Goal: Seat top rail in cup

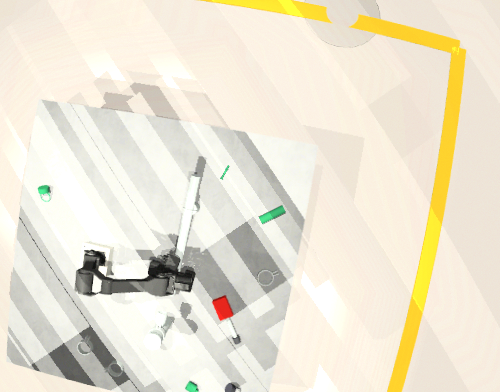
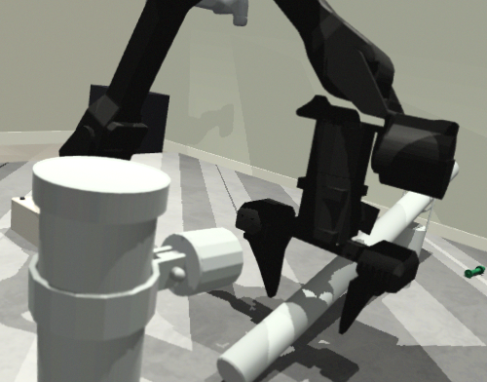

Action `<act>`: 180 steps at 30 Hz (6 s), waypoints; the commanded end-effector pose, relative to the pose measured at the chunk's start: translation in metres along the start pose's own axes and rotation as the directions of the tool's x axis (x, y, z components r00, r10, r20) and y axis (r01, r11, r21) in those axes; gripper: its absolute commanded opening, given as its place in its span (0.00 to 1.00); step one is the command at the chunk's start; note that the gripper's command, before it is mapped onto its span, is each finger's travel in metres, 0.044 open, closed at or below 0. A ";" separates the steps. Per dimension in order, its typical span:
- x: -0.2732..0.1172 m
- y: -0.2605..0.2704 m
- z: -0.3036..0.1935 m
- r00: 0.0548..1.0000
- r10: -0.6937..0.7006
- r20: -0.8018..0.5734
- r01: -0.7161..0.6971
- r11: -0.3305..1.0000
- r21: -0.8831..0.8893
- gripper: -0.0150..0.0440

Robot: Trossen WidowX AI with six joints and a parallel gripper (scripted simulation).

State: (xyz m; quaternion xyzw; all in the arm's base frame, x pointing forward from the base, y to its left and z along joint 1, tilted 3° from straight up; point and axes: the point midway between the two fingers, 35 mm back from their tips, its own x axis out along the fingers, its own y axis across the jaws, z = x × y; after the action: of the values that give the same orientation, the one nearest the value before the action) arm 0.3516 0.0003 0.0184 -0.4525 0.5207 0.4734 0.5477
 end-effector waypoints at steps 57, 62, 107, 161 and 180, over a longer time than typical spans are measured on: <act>-0.081 -0.008 -0.015 0.959 0.013 -0.282 -0.020 1.000 -0.021 0.25; -0.079 -0.008 -0.015 0.960 0.016 -0.278 -0.023 1.000 -0.022 0.25; -0.086 -0.009 -0.040 0.961 0.021 -0.275 -0.028 0.999 -0.021 0.25; -0.083 -0.009 -0.033 0.965 0.029 -0.260 -0.036 0.999 -0.023 0.25; -0.086 -0.008 -0.034 0.963 0.030 -0.268 -0.036 0.999 -0.020 0.25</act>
State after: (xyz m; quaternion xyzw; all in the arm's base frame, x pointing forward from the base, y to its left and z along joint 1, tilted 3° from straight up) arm 0.3541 -0.0367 0.0993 -0.5075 0.5894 0.4275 0.4607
